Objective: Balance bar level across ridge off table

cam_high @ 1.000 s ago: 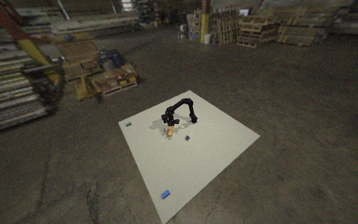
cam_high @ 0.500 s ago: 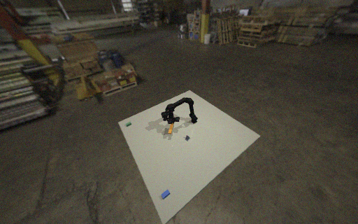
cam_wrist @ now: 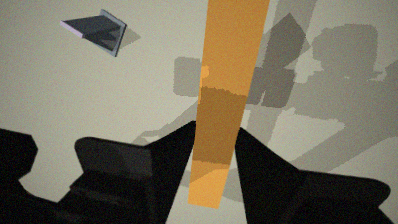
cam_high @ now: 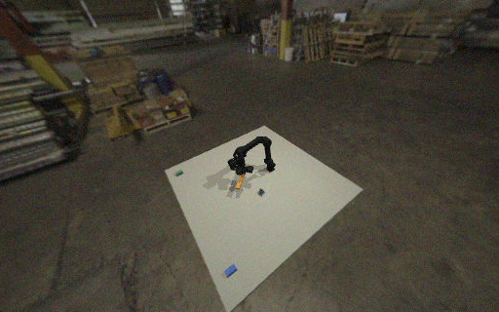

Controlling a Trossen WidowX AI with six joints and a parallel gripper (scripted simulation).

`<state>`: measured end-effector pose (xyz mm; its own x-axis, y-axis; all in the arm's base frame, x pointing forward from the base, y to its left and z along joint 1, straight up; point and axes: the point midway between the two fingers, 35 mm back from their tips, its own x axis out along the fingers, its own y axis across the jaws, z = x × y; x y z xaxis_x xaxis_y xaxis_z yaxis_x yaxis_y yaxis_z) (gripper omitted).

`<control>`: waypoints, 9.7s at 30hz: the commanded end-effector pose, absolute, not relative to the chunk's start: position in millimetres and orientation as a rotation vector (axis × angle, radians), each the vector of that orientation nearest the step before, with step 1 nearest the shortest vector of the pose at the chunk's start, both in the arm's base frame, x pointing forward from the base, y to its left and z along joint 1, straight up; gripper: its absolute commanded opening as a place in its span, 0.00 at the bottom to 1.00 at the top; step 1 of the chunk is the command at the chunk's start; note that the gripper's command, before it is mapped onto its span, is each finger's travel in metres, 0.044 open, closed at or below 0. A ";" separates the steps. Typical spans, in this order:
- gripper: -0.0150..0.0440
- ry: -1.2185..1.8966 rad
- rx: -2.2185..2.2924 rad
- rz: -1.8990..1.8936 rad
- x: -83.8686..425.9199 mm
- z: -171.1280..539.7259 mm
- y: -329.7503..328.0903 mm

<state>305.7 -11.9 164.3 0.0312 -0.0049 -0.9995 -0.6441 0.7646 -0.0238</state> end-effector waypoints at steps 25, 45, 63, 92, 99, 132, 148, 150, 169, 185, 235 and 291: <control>0.25 1.518 -0.329 0.334 267.5 165.0 94.2; 0.25 1.539 -0.179 0.199 221.4 164.6 156.4; 0.25 1.541 -0.167 0.188 216.7 146.1 164.0; 0.25 1.541 -0.167 0.188 217.2 122.4 164.1; 0.25 1.541 -0.167 0.188 217.2 121.8 164.1; 0.25 1.541 -0.167 0.188 217.4 119.0 164.2; 0.25 1.541 -0.167 0.188 217.5 117.7 164.2; 0.25 1.541 -0.167 0.188 217.5 117.5 164.2; 0.25 1.541 -0.167 0.188 217.6 116.0 164.3; 0.25 1.541 -0.167 0.188 217.6 114.6 164.3; 0.25 1.541 -0.167 0.188 217.0 110.4 164.0; 0.25 1.541 -0.167 0.188 216.6 112.3 163.9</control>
<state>217.4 164.1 112.5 0.0248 0.0166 -0.9996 -0.2293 0.9733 0.0105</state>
